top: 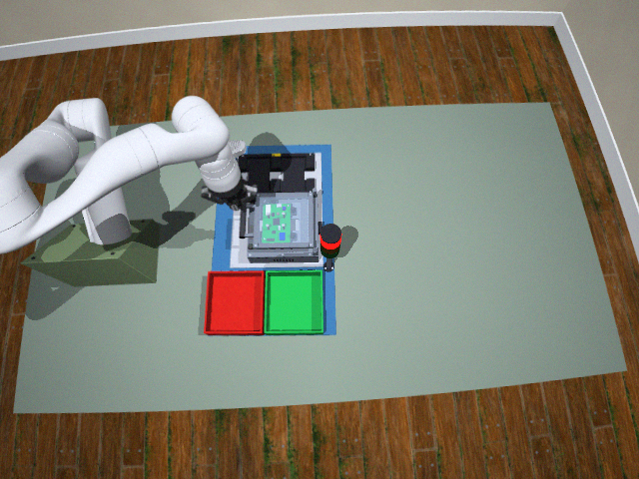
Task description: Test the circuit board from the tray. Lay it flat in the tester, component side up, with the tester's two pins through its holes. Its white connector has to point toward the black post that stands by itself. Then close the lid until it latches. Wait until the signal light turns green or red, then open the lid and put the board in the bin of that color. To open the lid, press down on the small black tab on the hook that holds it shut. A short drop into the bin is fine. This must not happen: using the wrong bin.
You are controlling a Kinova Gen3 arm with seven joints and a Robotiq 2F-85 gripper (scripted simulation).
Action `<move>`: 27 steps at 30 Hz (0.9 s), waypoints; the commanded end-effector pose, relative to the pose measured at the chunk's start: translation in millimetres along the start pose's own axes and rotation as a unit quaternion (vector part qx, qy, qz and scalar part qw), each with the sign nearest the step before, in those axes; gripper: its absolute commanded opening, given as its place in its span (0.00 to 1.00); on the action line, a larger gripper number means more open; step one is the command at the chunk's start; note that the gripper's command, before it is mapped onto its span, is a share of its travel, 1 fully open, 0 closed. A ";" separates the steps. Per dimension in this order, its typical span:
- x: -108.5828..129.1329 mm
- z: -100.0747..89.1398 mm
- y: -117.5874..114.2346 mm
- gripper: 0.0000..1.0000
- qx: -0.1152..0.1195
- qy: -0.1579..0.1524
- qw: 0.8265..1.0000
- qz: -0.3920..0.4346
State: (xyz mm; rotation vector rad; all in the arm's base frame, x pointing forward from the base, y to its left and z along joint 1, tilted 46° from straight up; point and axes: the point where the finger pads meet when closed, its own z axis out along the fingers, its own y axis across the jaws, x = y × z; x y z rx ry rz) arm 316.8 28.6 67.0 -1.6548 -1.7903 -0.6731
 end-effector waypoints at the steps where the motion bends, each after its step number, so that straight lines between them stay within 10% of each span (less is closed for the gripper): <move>1: -0.3 -2.1 0.5 0.00 -0.001 -0.001 1.000 0.000; 27: 1.3 -19.0 0.6 0.00 -0.001 -0.001 1.000 0.000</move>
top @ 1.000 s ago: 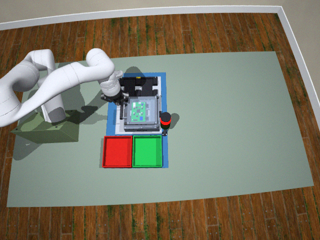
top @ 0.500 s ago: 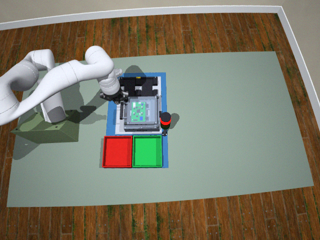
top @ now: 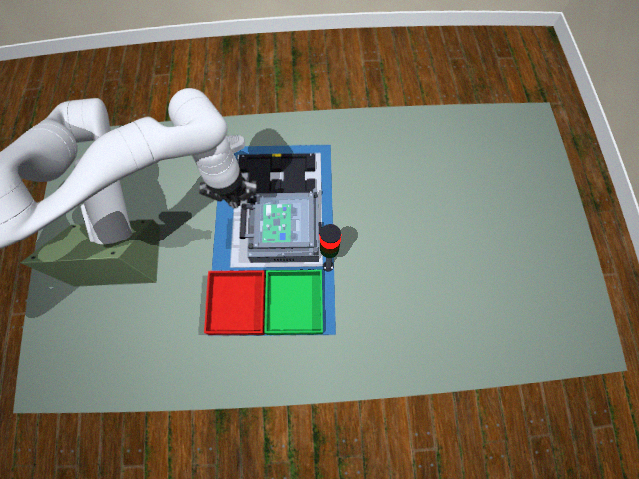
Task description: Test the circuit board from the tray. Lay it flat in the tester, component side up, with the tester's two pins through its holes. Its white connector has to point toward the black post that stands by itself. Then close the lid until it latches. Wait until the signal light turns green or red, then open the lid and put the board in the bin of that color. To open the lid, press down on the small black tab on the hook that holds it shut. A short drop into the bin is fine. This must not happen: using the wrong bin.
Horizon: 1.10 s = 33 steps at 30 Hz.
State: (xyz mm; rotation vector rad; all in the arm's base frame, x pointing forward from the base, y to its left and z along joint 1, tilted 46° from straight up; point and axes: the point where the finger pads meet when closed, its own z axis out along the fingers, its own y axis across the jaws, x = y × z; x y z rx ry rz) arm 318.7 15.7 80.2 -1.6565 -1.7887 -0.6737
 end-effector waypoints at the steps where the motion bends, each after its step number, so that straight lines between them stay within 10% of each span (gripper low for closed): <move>1: 2.1 -0.6 0.4 0.00 -0.001 -0.001 1.000 0.000; 33: 63.3 5.0 5.0 0.00 -0.001 -0.001 1.000 0.000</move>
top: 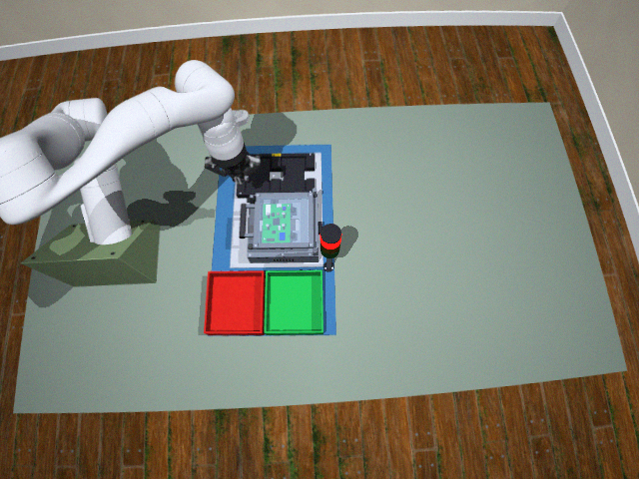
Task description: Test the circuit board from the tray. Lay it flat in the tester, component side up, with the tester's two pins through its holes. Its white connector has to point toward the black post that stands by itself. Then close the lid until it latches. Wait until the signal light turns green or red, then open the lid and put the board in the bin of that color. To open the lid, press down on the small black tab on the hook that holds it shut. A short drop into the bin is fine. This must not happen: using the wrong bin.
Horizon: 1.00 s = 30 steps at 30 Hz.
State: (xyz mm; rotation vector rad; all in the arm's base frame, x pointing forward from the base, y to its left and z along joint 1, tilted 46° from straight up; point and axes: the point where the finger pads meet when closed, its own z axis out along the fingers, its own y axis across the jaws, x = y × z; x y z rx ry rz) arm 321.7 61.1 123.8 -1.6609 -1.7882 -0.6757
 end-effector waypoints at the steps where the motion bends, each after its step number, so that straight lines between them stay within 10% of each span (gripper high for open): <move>1: 0.5 5.4 -0.7 0.00 0.001 0.000 1.000 -0.001; 17: 0.5 62.1 -0.8 0.00 0.001 0.000 1.000 -0.001; 30: 0.5 67.3 -0.8 0.00 0.001 0.000 1.000 -0.001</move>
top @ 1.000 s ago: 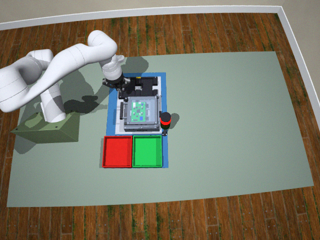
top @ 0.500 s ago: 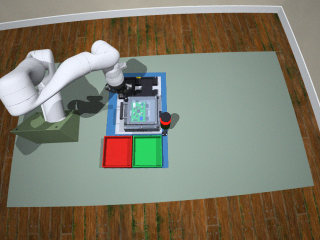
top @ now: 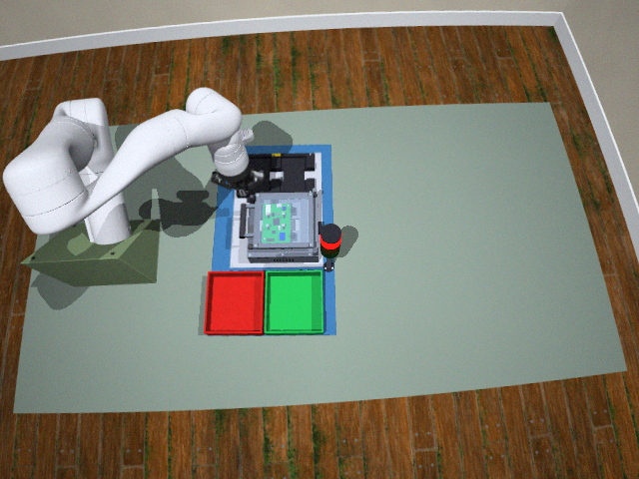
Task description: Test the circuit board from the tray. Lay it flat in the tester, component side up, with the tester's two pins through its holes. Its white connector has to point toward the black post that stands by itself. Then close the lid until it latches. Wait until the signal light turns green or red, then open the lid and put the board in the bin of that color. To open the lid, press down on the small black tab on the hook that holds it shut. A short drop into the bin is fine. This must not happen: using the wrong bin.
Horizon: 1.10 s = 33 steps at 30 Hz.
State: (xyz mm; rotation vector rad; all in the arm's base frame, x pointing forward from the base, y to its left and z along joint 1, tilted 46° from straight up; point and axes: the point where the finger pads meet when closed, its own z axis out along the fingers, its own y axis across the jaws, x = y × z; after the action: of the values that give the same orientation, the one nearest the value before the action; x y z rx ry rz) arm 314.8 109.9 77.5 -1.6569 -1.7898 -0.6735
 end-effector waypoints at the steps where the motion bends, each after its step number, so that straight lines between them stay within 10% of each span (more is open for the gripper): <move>1: 0.1 -0.3 0.3 0.00 0.000 0.000 1.000 0.000; 33: 0.0 24.7 0.7 0.00 0.000 0.000 1.000 0.000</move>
State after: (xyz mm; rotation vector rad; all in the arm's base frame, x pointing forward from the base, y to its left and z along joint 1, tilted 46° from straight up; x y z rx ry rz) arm 314.4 125.3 61.0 -1.6632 -1.7885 -0.6756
